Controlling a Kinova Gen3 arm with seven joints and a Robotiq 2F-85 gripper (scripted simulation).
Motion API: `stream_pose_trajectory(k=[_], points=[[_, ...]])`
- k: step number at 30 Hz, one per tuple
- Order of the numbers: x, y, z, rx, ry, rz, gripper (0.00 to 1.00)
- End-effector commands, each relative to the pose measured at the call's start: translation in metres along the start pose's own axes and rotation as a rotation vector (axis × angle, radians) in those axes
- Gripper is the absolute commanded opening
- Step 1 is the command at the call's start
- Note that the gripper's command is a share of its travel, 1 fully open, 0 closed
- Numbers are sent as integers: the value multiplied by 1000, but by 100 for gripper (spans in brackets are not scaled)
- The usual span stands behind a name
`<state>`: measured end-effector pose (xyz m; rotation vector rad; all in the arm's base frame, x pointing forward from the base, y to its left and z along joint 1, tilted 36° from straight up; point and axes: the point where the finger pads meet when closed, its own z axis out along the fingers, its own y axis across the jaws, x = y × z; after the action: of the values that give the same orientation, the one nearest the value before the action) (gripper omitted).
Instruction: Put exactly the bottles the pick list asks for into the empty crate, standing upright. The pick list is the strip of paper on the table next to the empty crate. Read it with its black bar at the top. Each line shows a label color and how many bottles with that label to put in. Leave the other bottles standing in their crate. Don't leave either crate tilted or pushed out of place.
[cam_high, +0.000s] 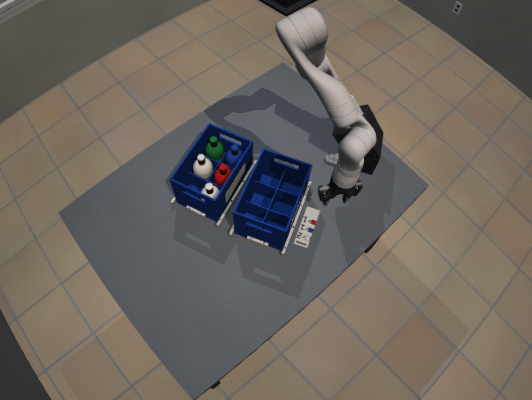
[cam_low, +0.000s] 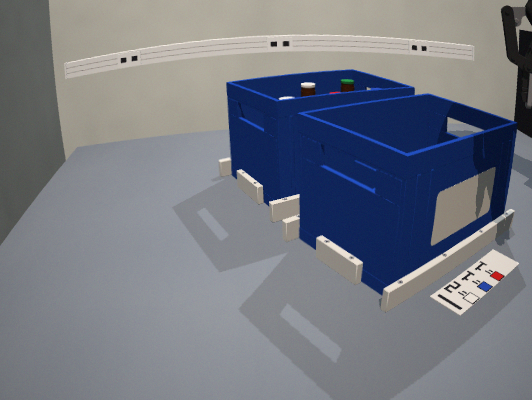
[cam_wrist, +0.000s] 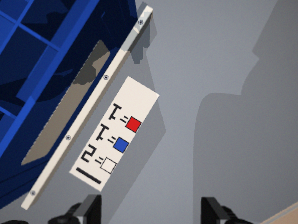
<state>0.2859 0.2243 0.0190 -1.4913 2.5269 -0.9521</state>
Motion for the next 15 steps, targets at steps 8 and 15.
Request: stream_pose_trajectory(k=[8, 15], points=[[0, 0, 0, -5, 2, -313, 67], [0, 0, 0, -6, 1, -546, 67]])
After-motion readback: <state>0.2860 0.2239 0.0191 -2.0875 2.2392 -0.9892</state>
